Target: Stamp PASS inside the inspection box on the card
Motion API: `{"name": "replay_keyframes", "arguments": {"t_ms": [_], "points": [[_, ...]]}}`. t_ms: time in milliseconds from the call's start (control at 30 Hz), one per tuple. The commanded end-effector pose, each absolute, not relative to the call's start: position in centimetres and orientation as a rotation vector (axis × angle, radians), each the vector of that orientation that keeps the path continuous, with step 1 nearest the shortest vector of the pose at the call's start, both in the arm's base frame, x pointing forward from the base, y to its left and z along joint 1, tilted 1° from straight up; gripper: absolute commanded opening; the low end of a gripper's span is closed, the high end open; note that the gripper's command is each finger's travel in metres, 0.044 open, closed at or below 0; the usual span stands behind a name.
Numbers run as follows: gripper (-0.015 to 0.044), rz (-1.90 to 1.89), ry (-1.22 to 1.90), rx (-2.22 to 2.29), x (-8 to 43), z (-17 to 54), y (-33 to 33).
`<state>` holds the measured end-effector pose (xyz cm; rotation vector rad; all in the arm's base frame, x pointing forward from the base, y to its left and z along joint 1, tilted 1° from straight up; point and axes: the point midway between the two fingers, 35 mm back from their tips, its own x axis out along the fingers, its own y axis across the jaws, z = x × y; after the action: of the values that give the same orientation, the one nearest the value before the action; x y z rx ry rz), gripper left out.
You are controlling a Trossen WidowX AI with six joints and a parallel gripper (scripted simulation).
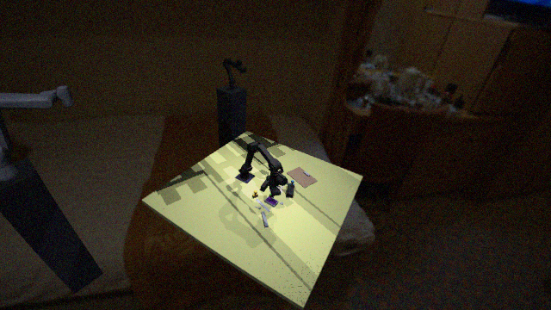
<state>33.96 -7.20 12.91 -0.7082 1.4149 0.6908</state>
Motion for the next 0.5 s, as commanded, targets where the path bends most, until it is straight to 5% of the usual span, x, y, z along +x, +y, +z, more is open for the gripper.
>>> {"name": "replay_keyframes", "arguments": {"t_ms": [0,467], "points": [[0.0,0.689,1.417,-0.704,33.98,12.58,-7.19],[0.0,0.689,1.417,-0.705,34.06,11.65,-7.2]]}}
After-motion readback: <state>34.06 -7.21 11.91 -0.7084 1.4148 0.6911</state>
